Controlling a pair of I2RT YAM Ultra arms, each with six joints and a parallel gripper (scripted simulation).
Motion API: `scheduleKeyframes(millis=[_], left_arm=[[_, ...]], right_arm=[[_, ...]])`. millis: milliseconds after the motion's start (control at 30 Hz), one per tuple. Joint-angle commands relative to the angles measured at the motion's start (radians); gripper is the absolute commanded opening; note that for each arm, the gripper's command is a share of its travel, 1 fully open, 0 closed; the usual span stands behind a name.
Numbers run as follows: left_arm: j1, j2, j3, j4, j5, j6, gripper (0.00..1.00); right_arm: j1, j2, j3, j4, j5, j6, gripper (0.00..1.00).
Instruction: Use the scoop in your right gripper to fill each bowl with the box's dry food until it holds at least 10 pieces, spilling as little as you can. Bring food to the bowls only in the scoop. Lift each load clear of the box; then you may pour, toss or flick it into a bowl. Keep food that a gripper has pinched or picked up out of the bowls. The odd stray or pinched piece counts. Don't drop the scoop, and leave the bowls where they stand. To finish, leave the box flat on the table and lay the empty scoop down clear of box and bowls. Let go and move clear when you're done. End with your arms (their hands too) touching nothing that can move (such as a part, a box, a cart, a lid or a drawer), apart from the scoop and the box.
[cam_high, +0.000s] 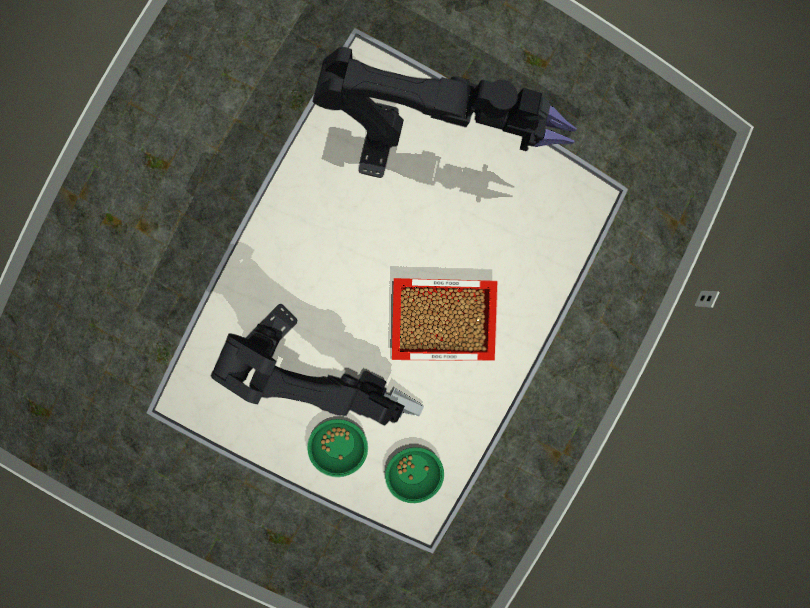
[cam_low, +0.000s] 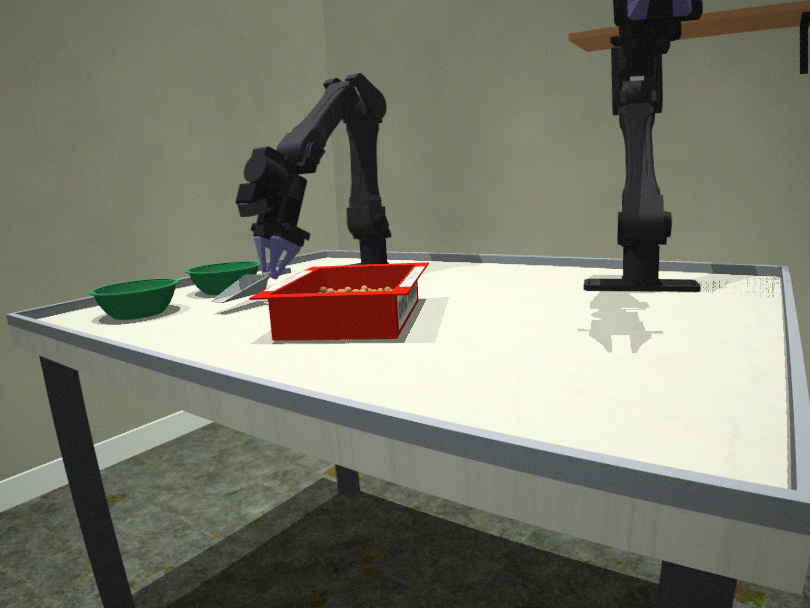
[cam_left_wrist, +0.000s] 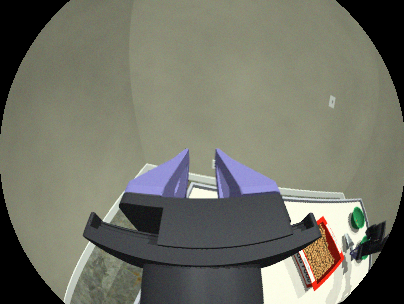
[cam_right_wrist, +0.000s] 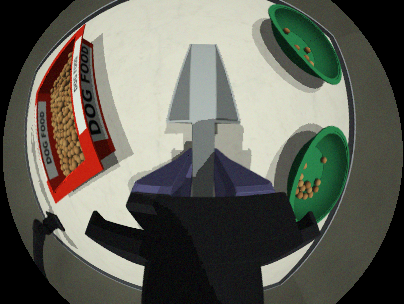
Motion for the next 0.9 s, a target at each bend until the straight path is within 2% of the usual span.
scheduleKeyframes(millis=[0,200,267,433,467,500,567,700,800,833,867], left_arm=[[0.008,-0.022,0.049,-0.005,-0.002,-0.008,0.26],[0.008,-0.022,0.049,-0.005,-0.002,-0.008,0.26],[0.008,-0.022,0.049,-0.005,-0.002,-0.008,0.26],[0.008,-0.022,0.049,-0.005,-0.002,-0.008,0.26],[0.008,-0.022,0.049,-0.005,-0.002,-0.008,0.26],[0.008,-0.022,0.049,-0.005,-0.002,-0.008,0.26],[0.008,-0.022,0.049,-0.005,-0.002,-0.008,0.26],[0.008,-0.022,0.049,-0.005,-0.002,-0.008,0.26],[0.008,-0.022,0.049,-0.005,-0.002,-0.008,0.26],[0.008,-0.022,0.049,-0.005,-0.002,-0.008,0.26],[0.008,-0.022,0.049,-0.005,-0.002,-0.008,0.26]], right_arm=[[-0.002,-0.004,-0.024,0.059,-0.002,-0.006,0.0],[-0.002,-0.01,-0.002,0.062,-0.002,-0.006,0.0],[-0.001,0.025,-0.038,0.082,-0.003,-0.006,0.0],[-0.002,-0.01,-0.027,0.104,-0.005,-0.006,0.0],[-0.002,0.02,-0.057,0.111,-0.005,-0.006,0.0],[-0.002,0.044,-0.038,0.115,-0.006,-0.006,0.0],[-0.002,0.024,-0.069,0.122,-0.006,-0.006,0.0],[-0.003,-0.005,-0.005,0.117,-0.005,-0.006,0.0],[-0.001,0.025,-0.021,0.122,-0.003,-0.004,0.0],[-0.003,0.027,-0.005,0.119,-0.005,-0.006,0.32],[-0.003,0.027,-0.005,0.119,-0.005,-0.006,0.32]])
